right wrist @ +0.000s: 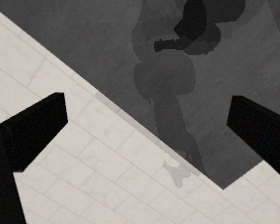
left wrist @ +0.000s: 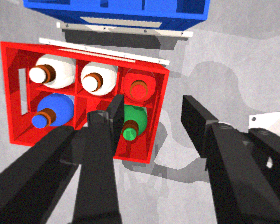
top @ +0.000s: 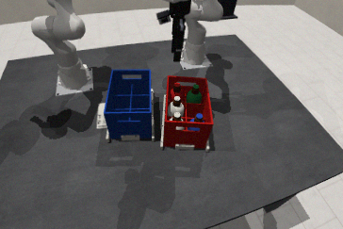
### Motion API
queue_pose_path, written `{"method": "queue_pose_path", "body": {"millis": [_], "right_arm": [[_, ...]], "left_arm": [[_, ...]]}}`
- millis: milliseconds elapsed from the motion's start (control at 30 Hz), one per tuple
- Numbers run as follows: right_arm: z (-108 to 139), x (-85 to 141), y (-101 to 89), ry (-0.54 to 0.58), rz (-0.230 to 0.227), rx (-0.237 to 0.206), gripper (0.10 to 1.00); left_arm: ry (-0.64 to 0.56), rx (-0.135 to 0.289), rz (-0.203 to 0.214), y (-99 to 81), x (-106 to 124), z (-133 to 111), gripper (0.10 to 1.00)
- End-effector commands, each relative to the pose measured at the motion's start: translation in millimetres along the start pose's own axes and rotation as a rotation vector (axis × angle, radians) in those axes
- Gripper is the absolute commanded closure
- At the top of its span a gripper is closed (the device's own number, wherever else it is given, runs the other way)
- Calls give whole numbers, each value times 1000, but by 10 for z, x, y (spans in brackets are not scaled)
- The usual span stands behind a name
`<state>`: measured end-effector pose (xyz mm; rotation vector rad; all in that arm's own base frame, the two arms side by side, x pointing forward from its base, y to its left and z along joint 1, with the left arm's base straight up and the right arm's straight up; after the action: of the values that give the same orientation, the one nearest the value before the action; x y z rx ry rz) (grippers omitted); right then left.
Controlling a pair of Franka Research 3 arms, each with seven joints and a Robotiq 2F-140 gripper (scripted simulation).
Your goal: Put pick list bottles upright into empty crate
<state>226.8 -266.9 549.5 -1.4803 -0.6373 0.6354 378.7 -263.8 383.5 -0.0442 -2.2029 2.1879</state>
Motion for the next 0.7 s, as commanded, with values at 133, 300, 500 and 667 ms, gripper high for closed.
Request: {"method": "queue_pose_path", "body": {"millis": [133,300,500,667], "right_arm": [[8,3,4,4,0,4,98],[8,3,4,4,0,4,98],[8,3,4,4,0,4,98],[8,3,4,4,0,4,98]], "left_arm": [[-38,7,6,69,-2,337,656],[-38,7,6,114,10,532,656],[-38,7,6,182,27,824,656],[-38,7,6,239,41,1067,656]]}}
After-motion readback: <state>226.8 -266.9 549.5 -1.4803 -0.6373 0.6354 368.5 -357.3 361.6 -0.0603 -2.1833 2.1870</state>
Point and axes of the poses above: on each arm, the point where the finger pads meet when closed, its own y axis out along the fingers, its own x axis across the jaws, z = x × y, the point moved 5 cm from there along -y, back along the fingers, and after that the axes turned 6 degrees about -y, right-handed, at the moved point
